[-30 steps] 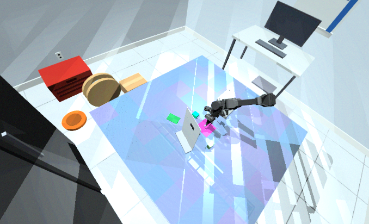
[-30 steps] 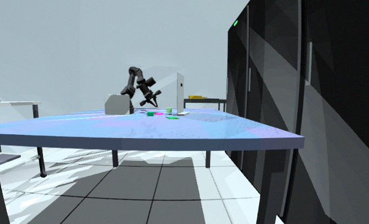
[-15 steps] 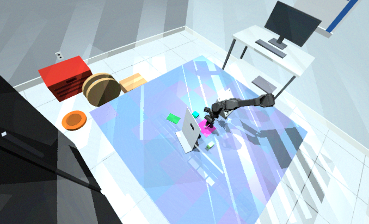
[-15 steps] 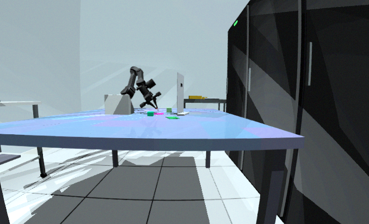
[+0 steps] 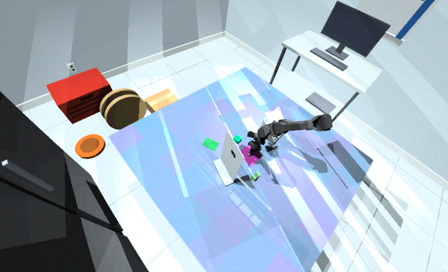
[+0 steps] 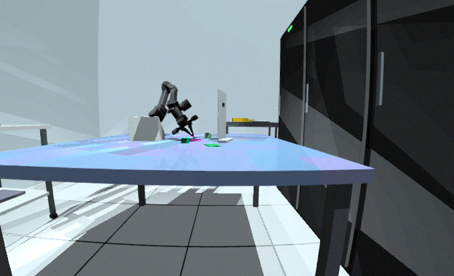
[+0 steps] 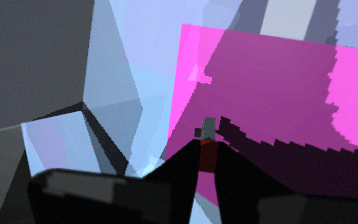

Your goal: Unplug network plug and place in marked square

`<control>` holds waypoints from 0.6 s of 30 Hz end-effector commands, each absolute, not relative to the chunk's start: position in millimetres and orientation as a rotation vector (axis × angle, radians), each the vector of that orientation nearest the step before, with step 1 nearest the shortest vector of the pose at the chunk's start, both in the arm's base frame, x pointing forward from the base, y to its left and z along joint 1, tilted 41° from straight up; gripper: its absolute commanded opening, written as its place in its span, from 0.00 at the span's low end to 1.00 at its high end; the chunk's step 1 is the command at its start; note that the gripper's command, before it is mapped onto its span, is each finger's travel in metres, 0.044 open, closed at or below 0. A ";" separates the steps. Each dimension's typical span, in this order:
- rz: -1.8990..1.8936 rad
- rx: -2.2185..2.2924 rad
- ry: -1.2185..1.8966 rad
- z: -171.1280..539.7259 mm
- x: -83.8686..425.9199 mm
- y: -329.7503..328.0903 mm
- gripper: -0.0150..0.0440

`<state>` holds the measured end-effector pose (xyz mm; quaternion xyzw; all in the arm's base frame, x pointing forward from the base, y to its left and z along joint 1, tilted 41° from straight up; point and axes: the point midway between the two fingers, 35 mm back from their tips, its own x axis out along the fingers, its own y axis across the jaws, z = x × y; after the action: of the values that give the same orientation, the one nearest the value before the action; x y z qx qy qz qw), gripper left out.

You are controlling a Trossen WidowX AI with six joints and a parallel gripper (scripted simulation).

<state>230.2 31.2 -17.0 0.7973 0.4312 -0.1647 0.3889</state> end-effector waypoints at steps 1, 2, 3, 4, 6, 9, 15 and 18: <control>-0.430 2.033 1.098 -20.4 227.1 33.8 0.25; -0.430 2.033 1.098 -20.8 226.9 34.5 0.25; -0.429 2.033 1.097 -21.2 226.6 35.1 0.25; -0.429 2.034 1.097 -21.6 226.5 35.6 0.25; -0.429 2.034 1.097 -21.5 227.0 35.7 0.25; -0.429 2.034 1.097 -21.7 227.9 36.4 0.25; -0.429 2.034 1.098 -22.9 229.1 38.9 0.25; -0.420 2.031 1.099 -21.5 229.9 38.4 0.25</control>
<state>230.0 38.4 -21.6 0.7982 0.4315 -0.1651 0.3866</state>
